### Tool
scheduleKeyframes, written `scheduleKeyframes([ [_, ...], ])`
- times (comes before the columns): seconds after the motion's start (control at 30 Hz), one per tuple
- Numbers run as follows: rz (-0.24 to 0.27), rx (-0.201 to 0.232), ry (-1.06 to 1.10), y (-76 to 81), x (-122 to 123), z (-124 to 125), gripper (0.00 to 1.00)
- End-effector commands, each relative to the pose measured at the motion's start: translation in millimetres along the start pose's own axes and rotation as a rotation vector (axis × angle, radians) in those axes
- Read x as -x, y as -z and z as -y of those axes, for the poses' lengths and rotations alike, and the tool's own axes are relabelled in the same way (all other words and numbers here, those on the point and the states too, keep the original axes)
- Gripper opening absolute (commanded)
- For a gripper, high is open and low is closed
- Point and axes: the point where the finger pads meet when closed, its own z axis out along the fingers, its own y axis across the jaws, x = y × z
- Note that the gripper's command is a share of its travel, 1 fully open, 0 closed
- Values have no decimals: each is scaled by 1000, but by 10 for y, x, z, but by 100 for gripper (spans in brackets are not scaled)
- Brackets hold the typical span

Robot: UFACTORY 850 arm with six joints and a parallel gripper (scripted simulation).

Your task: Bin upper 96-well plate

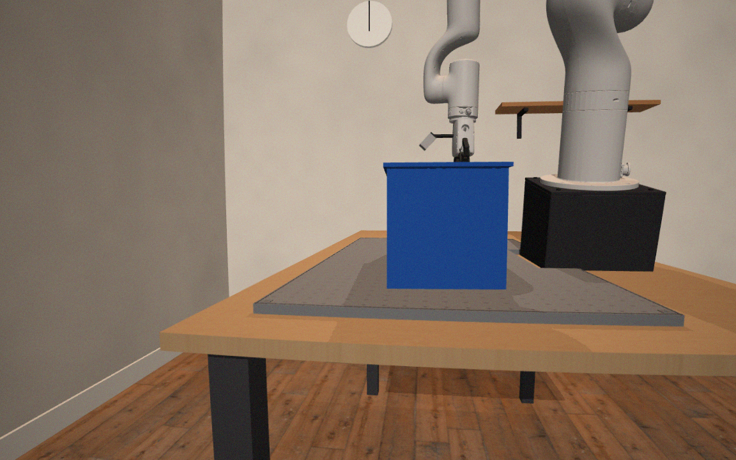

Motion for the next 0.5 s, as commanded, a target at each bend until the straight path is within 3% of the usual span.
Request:
scheduleKeyframes([
  [0.0,25,-17,-2,81,-10,-10,0],
  [0.47,25,-17,-2,281,-15,-14,0],
])
